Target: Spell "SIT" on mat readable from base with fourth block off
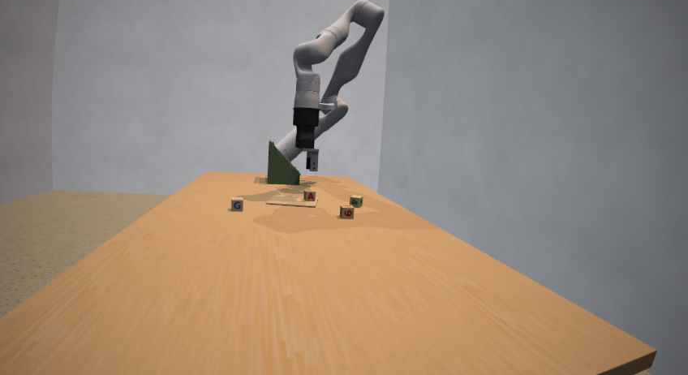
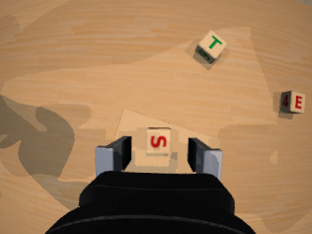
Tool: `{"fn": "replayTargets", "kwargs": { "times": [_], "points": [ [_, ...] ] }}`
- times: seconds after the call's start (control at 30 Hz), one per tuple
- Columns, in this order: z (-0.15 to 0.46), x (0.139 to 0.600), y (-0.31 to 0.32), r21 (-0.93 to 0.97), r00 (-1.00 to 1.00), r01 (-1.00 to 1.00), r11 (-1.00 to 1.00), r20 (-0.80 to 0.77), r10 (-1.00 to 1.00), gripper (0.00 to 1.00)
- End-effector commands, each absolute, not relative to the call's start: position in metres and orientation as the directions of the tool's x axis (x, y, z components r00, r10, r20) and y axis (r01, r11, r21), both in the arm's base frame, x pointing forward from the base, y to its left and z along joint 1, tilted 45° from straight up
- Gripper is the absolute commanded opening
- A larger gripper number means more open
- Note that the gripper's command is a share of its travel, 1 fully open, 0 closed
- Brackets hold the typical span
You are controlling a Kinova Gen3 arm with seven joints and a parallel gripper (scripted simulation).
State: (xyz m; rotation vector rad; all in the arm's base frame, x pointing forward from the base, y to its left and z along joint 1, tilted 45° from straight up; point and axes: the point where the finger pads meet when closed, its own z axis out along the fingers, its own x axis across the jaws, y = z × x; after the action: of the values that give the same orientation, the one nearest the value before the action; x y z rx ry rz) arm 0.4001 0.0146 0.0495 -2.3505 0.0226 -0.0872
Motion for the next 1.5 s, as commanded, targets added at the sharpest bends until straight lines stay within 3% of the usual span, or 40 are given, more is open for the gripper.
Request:
{"fn": "replayTargets", "kwargs": {
  "times": [0.0,0.67,1.47],
  "points": [
    [0.05,0.401,0.012,-0.708,0.997,0.001,-0.706,0.051,-0.05,1.0],
    [0.046,0.41,0.006,-0.713,0.991,-0.107,-0.693,-0.024,-0.129,1.0],
    [0.027,0.444,-0.018,-0.639,0.832,-0.546,-0.541,-0.341,-0.437,1.0]
  ]
}}
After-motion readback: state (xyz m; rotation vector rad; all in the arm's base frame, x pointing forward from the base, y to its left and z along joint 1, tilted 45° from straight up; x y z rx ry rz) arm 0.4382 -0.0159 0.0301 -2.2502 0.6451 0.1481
